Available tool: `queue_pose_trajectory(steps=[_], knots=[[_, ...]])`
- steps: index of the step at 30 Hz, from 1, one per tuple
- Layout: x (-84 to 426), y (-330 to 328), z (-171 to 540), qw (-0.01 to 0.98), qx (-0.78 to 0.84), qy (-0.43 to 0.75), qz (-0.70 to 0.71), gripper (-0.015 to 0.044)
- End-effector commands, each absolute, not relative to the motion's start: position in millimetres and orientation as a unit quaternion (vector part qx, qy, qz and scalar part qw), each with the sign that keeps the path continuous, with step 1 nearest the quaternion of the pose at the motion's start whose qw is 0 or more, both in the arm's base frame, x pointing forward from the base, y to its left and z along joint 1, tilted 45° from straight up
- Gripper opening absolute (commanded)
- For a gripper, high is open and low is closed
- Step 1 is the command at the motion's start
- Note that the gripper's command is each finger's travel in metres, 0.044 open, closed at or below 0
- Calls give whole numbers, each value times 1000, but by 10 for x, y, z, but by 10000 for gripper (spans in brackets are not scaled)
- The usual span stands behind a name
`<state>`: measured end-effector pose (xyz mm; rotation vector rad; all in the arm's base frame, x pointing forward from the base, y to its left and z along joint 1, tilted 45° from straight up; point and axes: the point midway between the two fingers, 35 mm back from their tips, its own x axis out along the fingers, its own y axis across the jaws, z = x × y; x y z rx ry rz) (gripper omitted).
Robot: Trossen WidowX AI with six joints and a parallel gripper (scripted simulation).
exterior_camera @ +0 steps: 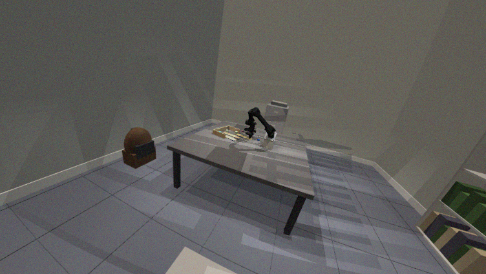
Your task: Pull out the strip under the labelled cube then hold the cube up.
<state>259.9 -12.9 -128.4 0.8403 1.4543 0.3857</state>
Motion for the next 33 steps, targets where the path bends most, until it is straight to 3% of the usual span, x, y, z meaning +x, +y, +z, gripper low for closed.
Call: queue_pose_trajectory(steps=[1, 33], knots=[[2464, -64, -1300, 643, 369, 649, 172, 0], [2016, 64, -1240, 642, 369, 650, 171, 0]])
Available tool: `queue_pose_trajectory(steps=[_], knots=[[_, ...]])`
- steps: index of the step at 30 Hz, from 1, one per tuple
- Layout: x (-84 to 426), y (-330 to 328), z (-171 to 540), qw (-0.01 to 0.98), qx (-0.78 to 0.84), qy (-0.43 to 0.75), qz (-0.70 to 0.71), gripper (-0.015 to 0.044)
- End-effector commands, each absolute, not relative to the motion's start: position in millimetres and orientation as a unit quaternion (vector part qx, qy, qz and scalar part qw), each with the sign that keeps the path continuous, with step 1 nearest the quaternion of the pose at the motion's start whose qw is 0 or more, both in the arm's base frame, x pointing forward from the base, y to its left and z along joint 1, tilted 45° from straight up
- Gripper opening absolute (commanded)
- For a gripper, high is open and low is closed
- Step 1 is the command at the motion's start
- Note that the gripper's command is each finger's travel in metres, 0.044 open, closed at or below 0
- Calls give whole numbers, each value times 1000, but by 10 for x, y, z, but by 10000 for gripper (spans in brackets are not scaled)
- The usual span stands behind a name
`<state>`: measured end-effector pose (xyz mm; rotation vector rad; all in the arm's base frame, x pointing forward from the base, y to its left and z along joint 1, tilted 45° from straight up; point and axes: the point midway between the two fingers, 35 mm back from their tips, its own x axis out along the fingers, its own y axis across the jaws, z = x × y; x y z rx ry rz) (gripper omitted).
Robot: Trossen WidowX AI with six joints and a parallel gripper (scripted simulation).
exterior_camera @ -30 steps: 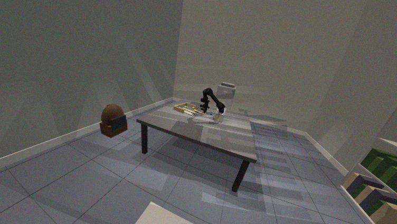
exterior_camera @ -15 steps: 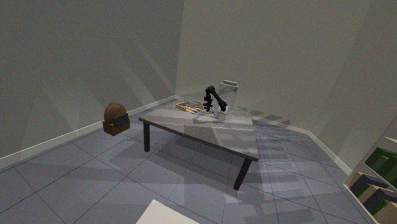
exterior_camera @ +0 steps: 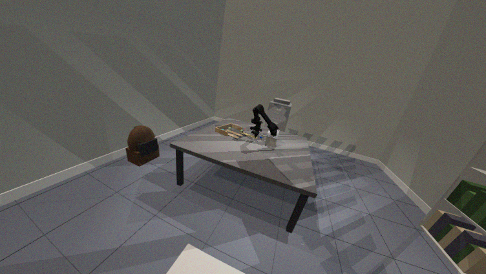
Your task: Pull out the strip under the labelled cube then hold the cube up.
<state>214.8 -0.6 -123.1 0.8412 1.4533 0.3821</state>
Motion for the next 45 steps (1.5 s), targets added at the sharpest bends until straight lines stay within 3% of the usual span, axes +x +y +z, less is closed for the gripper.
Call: queue_pose_trajectory(steps=[1, 45], knots=[[2002, 68, -1238, 642, 369, 650, 171, 0], [1945, 84, -1231, 642, 369, 650, 171, 0]])
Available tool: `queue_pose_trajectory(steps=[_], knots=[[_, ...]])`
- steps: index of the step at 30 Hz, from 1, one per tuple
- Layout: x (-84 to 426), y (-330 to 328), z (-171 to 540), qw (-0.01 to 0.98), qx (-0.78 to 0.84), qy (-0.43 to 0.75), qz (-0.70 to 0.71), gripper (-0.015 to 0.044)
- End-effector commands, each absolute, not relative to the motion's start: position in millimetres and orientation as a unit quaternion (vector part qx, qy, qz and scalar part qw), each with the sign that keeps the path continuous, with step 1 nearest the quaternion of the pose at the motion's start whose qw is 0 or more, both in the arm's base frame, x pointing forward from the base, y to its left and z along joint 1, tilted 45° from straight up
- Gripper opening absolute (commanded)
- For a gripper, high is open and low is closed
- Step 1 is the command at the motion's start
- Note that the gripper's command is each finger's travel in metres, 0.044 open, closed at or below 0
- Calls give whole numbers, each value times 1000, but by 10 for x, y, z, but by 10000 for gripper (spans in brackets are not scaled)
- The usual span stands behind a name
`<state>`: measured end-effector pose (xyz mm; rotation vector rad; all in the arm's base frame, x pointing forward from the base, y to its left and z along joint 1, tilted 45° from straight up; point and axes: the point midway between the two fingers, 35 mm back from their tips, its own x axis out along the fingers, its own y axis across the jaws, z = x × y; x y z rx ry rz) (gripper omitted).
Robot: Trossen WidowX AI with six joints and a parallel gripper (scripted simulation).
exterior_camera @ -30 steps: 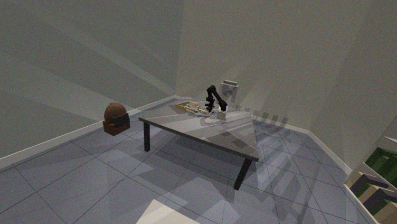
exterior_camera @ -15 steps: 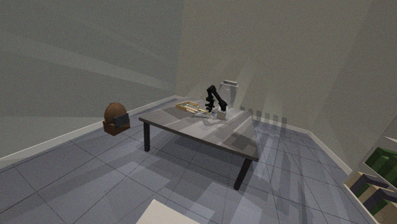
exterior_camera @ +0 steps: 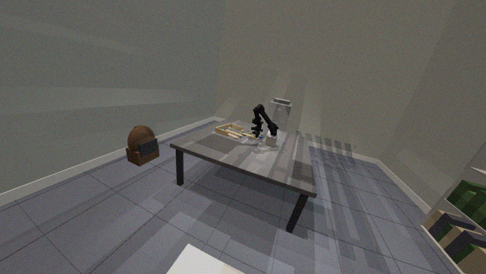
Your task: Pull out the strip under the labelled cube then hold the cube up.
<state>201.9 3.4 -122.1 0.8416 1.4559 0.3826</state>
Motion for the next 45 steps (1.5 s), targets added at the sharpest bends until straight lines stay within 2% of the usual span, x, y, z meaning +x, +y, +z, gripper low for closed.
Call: queue_pose_trajectory(steps=[1, 10, 15, 27, 45], knots=[[2020, 21, -1211, 650, 370, 641, 168, 0], [1990, -267, -928, 643, 369, 650, 170, 0], [2221, -317, -955, 614, 414, 660, 123, 131], [2592, -457, -974, 614, 417, 660, 120, 440], [3178, -685, -1003, 615, 416, 659, 121, 440]])
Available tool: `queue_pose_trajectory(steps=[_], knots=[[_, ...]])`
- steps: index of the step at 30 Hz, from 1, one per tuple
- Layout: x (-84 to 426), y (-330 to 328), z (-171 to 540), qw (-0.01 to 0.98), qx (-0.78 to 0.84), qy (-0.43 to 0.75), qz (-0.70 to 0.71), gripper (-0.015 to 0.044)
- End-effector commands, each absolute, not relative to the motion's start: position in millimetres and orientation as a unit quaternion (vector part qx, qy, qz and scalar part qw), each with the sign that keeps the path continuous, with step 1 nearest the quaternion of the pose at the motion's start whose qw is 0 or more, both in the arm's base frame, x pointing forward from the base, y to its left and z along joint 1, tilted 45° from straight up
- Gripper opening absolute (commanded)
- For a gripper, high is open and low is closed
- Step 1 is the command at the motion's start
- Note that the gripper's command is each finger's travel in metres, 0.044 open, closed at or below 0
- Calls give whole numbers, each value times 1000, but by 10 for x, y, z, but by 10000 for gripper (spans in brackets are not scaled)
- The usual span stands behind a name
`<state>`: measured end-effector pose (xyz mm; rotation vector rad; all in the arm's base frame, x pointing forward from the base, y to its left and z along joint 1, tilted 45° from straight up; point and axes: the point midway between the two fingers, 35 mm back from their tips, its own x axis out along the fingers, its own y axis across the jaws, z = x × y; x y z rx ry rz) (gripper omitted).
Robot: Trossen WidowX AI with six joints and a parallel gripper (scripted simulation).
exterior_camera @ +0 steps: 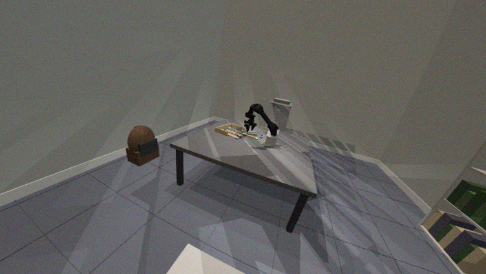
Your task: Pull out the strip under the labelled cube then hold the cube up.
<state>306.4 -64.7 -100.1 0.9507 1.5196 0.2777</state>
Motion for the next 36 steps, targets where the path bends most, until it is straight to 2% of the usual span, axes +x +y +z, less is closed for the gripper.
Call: queue_pose_trajectory(steps=[1, 25, 32, 36], knots=[[3210, -698, -1005, 615, 416, 659, 121, 440], [3985, -961, -1015, 617, 415, 658, 121, 440], [3999, -902, -1077, 617, 415, 658, 121, 256], [4009, -856, -1124, 617, 415, 658, 121, 250]])
